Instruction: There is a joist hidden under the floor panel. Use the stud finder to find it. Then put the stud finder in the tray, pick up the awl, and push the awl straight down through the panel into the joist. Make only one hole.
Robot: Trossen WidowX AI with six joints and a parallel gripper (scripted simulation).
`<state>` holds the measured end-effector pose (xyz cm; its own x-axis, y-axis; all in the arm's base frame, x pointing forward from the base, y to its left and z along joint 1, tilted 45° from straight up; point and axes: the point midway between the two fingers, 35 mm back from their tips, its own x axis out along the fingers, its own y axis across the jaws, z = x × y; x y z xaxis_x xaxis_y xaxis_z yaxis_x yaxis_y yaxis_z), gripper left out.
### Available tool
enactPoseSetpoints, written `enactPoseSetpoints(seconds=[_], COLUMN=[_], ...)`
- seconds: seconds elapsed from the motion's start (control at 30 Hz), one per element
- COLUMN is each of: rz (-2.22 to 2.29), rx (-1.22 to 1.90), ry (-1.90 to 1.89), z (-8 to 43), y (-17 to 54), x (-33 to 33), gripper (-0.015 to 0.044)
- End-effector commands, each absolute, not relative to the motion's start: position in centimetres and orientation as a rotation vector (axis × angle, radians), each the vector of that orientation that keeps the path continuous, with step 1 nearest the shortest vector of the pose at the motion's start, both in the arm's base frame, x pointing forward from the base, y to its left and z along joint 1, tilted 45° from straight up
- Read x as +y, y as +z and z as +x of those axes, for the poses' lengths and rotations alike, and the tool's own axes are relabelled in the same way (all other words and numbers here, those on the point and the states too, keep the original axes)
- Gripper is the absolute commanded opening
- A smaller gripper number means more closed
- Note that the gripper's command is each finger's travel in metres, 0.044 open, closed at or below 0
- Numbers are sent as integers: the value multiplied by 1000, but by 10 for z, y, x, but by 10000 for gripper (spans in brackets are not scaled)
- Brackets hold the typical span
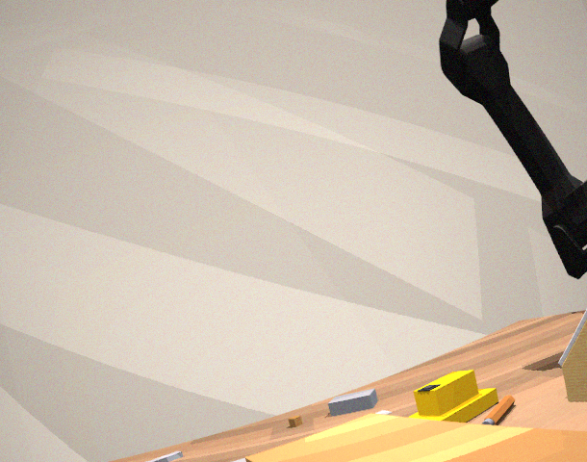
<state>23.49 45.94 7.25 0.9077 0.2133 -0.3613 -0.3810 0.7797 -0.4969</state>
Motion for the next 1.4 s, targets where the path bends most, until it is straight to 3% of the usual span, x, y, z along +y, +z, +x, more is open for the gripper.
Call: enactPoseSetpoints(seconds=[0.0,0.3,0.57,0.8,1.03,1.2,1.37], rz=[-662,-782,-857,-889,-880,-849,-847], rx=[351,506,680,860,1057,1183,1187], ry=[253,81,-56,-161,-247,-289,-290], z=[284,361,375,339,264,205,203], y=[92,132,156,164,158,145,145], x=[410,269,127,7,-85,-122,-123], gripper=[440,440,440,440,440,440,440])
